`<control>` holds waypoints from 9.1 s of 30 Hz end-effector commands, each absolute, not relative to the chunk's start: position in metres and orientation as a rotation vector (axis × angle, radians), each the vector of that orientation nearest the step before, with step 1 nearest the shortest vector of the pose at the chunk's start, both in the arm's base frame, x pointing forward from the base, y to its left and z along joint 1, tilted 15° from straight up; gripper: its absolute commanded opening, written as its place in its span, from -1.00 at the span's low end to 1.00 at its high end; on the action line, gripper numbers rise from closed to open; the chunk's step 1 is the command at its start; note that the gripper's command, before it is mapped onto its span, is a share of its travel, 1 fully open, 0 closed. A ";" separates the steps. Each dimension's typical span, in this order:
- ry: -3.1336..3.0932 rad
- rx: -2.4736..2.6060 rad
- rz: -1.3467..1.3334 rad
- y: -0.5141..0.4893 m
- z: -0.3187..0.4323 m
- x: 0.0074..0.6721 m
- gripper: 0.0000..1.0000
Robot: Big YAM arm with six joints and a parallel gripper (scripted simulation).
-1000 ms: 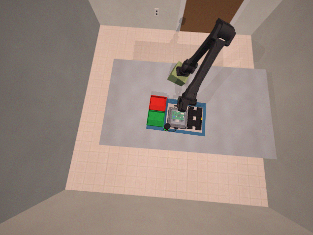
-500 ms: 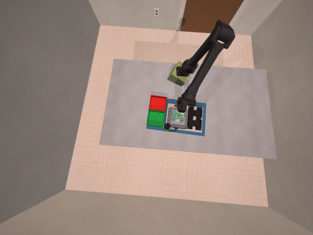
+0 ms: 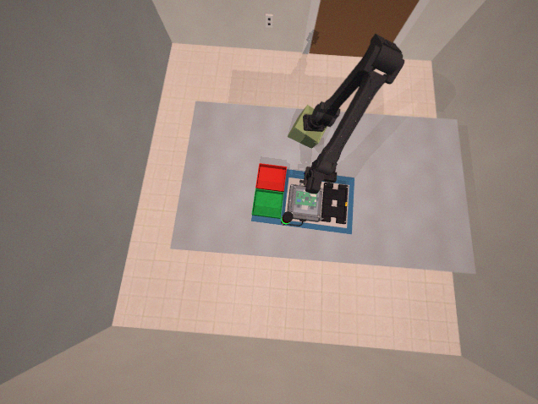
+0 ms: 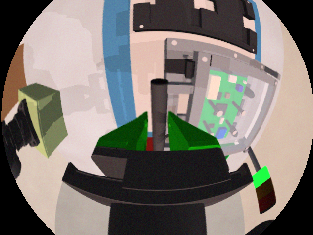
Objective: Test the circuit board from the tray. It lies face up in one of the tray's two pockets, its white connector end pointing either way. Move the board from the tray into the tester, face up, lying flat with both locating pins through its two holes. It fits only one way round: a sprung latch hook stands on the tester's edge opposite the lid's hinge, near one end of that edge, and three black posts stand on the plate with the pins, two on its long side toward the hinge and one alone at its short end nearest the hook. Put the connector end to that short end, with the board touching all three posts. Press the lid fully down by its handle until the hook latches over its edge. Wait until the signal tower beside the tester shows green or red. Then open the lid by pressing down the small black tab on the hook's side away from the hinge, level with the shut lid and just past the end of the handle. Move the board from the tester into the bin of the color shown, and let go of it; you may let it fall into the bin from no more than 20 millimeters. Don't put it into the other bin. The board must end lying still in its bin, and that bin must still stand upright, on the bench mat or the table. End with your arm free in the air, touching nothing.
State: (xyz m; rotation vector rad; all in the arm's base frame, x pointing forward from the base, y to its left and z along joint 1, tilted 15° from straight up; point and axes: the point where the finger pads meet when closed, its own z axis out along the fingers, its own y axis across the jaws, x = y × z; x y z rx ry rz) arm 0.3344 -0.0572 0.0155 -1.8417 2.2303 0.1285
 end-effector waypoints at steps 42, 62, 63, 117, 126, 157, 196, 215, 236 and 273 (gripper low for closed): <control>2.206 -1.831 0.071 -0.060 0.032 0.352 -0.49; 2.204 -1.830 0.064 -0.062 0.038 0.357 -0.49; 2.204 -1.830 0.064 -0.062 0.038 0.357 -0.49; 2.203 -1.830 0.063 -0.063 0.039 0.358 -0.49; 2.203 -1.830 0.063 -0.063 0.039 0.358 -0.49; 2.203 -1.830 0.063 -0.063 0.039 0.358 -0.49; 2.213 -1.833 0.085 -0.063 0.034 0.359 -0.49; 2.213 -1.833 0.085 -0.063 0.034 0.359 -0.49; 2.213 -1.833 0.085 -0.063 0.034 0.359 -1.00; 2.206 -1.829 0.068 -0.064 0.035 0.363 -1.00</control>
